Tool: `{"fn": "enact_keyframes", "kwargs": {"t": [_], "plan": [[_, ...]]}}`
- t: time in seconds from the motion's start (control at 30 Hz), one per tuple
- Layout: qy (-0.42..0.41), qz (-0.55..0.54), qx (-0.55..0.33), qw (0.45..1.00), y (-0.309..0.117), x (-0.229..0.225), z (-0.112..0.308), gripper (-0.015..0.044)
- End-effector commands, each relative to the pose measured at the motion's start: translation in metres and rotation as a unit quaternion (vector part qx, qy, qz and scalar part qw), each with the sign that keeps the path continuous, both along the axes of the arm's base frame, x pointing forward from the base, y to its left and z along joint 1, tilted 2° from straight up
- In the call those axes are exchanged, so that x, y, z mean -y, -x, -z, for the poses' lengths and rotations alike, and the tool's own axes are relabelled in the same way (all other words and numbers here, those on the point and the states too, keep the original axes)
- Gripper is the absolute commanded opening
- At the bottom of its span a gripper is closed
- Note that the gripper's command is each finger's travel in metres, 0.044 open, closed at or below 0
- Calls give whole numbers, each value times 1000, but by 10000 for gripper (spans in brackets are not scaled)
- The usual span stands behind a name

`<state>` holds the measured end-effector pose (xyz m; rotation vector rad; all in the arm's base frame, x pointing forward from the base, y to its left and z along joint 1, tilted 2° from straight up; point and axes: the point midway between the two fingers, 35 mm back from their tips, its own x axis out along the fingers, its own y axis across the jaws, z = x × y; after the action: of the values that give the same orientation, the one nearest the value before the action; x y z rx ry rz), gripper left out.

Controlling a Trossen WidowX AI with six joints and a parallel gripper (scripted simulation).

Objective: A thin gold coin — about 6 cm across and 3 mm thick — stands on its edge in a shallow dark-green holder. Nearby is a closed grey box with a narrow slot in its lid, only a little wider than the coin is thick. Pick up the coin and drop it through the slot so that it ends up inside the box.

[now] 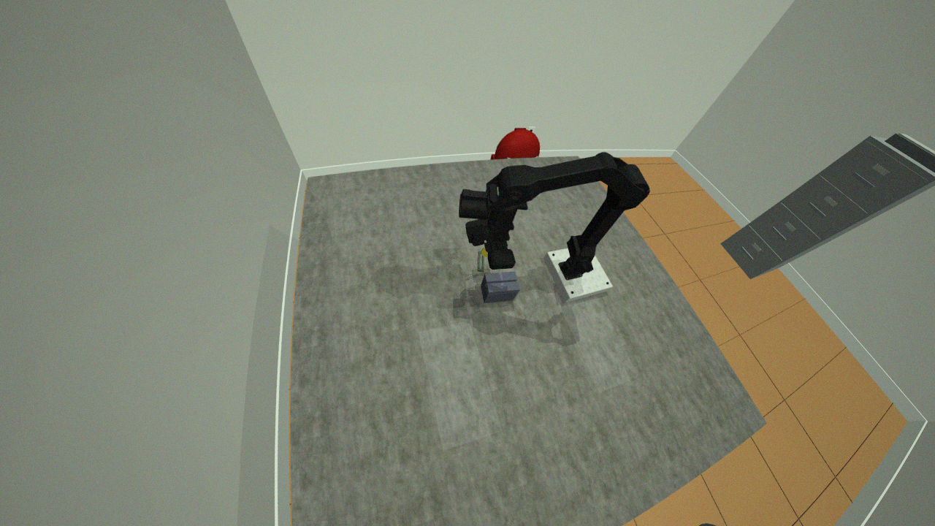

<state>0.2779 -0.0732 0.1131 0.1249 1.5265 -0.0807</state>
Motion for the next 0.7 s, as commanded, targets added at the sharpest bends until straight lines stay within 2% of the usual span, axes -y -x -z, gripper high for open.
{"fn": "enact_keyframes", "kwargs": {"t": [0.0,0.67], "plan": [[2,2,1,1000,2,-8,-1,0],[0,1,0,1000,12,-58,-1,0]]}}
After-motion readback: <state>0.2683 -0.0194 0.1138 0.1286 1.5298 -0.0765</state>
